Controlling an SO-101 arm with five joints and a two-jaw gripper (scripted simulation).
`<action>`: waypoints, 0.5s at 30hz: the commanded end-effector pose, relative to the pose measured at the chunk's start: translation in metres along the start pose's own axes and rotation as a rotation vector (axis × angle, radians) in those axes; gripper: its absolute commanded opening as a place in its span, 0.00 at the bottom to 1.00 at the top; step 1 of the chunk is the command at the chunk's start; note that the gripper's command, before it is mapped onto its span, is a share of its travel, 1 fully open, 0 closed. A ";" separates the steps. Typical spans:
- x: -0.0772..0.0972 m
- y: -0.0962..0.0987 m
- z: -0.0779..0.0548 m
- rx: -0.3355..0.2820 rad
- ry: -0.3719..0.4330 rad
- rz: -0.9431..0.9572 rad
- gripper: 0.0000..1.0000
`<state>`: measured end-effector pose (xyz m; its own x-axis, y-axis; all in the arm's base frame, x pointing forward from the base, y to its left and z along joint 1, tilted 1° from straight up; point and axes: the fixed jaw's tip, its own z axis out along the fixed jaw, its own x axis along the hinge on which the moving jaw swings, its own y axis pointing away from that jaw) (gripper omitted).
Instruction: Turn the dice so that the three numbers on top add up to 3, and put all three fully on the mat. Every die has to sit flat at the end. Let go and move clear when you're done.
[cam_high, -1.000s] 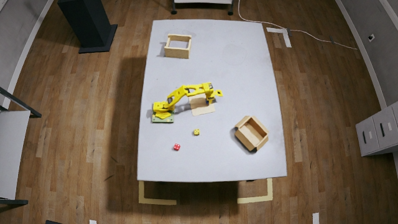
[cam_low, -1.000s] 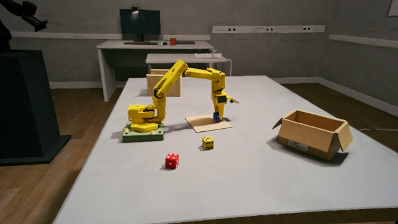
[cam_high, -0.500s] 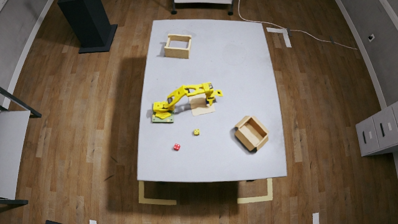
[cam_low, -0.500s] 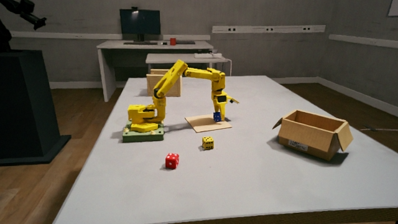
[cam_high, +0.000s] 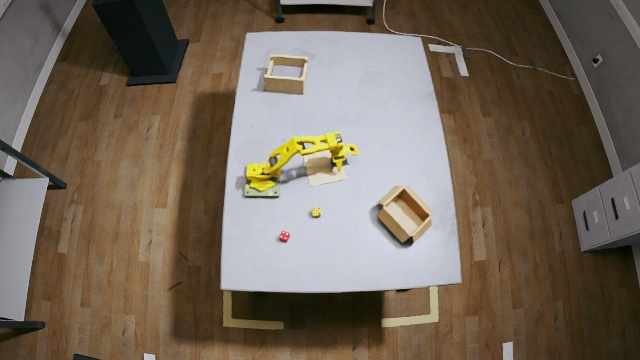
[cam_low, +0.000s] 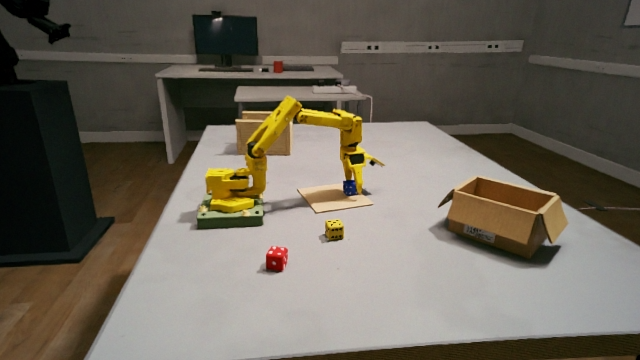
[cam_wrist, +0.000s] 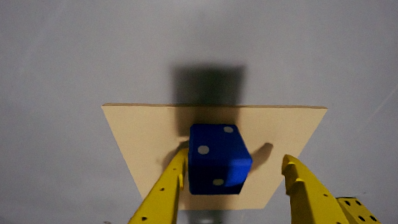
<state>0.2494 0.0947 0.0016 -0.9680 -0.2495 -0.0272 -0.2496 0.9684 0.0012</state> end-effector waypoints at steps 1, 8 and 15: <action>0.004 -0.002 0.003 0.001 0.023 0.000 0.36; 0.002 -0.002 -0.016 0.000 0.007 0.001 0.36; 0.001 -0.002 -0.035 -0.002 -0.009 0.001 0.36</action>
<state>0.2446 0.0931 0.0206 -0.9684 -0.2495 -0.0042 -0.2495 0.9684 -0.0007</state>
